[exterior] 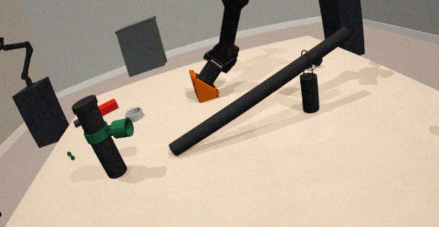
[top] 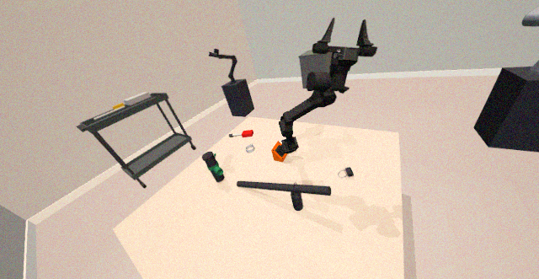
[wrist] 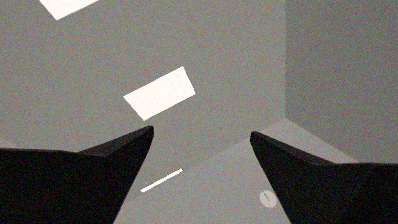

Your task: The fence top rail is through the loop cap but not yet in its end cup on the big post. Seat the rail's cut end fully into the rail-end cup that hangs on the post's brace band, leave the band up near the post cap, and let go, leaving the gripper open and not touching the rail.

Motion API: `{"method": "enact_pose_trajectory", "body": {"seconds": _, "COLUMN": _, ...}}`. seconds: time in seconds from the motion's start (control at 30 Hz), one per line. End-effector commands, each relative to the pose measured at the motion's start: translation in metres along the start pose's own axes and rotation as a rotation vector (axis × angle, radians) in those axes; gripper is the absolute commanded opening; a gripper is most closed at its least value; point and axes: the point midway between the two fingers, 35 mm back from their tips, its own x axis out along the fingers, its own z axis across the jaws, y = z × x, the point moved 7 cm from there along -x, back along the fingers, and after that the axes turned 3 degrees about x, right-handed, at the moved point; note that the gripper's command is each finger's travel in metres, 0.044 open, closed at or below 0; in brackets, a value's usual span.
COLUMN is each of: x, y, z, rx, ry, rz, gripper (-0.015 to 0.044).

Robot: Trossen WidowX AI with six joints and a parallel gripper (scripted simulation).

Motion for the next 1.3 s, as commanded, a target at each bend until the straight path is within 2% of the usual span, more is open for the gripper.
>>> {"method": "enact_pose_trajectory", "body": {"seconds": 0.0, "x": 0.008, "y": 0.030, "z": -0.036, "rx": -0.094, "ry": 0.145, "rz": 0.070, "gripper": 0.0440}}
{"method": "enact_pose_trajectory", "body": {"seconds": 0.3, "x": -0.001, "y": 0.075, "z": -0.117, "rx": -0.300, "ry": 0.443, "rz": 0.219, "gripper": 0.0440}}
{"method": "enact_pose_trajectory", "body": {"seconds": 0.6, "x": -0.047, "y": 0.090, "z": -0.203, "rx": -0.541, "ry": 0.787, "rz": 0.371, "gripper": 0.0440}}
{"method": "enact_pose_trajectory", "body": {"seconds": 0.93, "x": -0.131, "y": 0.059, "z": -0.269, "rx": -0.805, "ry": 1.184, "rz": 0.514, "gripper": 0.0440}}
{"method": "enact_pose_trajectory", "body": {"seconds": 1.27, "x": -0.223, "y": -0.005, "z": -0.282, "rx": -1.021, "ry": 1.580, "rz": 0.663, "gripper": 0.0440}}
